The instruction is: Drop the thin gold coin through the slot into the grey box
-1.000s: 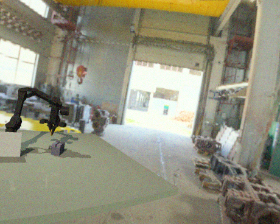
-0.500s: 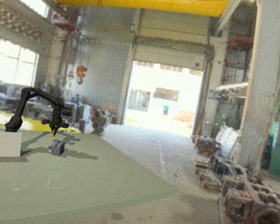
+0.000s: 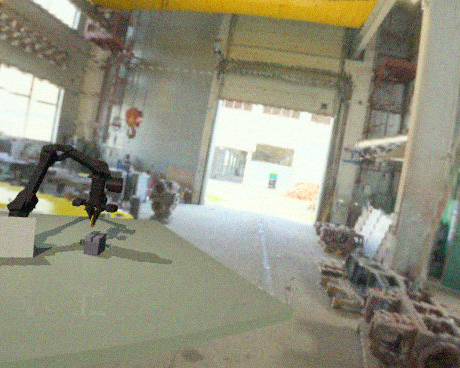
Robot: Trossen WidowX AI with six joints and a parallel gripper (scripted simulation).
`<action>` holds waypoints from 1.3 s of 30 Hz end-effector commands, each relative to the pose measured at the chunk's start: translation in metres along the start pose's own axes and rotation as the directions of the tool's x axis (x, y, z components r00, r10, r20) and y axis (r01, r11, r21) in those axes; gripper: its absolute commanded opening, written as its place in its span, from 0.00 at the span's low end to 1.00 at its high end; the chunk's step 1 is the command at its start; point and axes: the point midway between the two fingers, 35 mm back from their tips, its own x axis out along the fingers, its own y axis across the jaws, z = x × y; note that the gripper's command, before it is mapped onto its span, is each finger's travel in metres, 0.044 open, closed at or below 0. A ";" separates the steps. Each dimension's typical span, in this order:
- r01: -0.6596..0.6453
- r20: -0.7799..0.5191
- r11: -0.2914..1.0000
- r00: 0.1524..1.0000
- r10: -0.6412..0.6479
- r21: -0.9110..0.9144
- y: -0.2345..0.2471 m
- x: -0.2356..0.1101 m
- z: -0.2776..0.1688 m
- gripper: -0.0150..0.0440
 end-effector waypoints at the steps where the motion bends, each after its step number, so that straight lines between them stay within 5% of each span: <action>1: 0.001 -0.004 1.000 1.000 -0.001 -0.006 -0.009 0.000 -0.007 0.25; 39: 0.000 0.003 1.000 1.000 0.001 -0.023 -0.035 0.002 -0.034 0.25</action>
